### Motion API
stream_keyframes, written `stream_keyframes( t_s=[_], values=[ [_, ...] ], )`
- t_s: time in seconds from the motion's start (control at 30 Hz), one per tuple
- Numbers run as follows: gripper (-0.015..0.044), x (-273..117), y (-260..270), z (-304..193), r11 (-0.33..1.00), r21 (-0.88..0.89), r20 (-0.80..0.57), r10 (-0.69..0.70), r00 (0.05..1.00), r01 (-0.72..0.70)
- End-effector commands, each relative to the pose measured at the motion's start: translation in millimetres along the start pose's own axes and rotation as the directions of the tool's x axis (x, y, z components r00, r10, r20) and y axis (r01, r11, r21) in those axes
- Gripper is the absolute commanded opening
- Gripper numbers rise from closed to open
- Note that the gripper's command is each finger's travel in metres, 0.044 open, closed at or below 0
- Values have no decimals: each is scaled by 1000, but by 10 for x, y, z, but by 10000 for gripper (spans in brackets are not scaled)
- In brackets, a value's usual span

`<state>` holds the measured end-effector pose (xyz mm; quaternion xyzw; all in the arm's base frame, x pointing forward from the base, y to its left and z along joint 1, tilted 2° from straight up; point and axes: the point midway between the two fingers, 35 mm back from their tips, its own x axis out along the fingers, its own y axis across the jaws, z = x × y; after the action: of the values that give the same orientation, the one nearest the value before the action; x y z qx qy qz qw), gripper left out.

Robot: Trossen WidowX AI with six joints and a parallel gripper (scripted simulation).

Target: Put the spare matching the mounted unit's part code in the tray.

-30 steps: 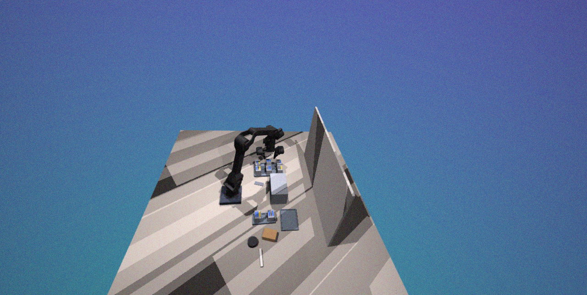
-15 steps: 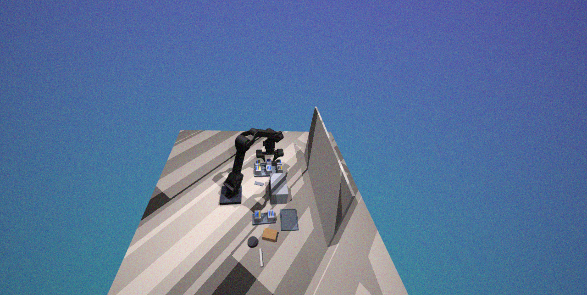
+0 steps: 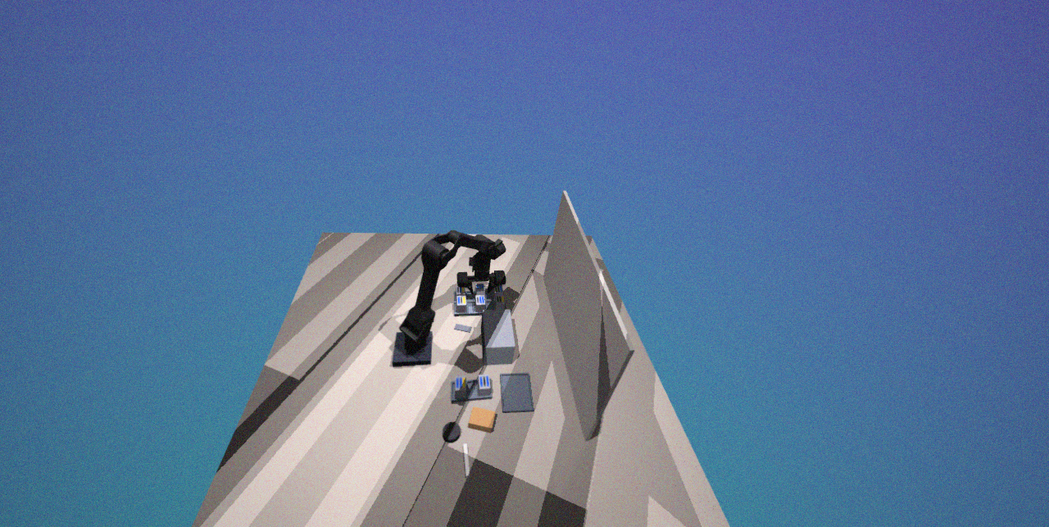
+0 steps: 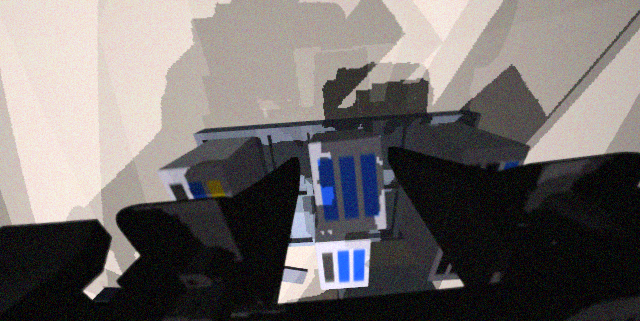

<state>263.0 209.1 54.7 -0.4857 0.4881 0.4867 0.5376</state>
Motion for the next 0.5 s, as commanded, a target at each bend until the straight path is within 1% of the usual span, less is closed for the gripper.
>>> stream_keyframes(
  t_s=[0.0, 0.33, 0.47],
  values=[
    [300, 56, 14, -25, 1000, -4, -9, 3, 1000, -3],
    [300, 56, 14, -25, 1000, -4, -9, 3, 1000, -3],
    [195, 48, 16, -14, 1000, 0, -4, 5, 1000, -5]
  ],
)
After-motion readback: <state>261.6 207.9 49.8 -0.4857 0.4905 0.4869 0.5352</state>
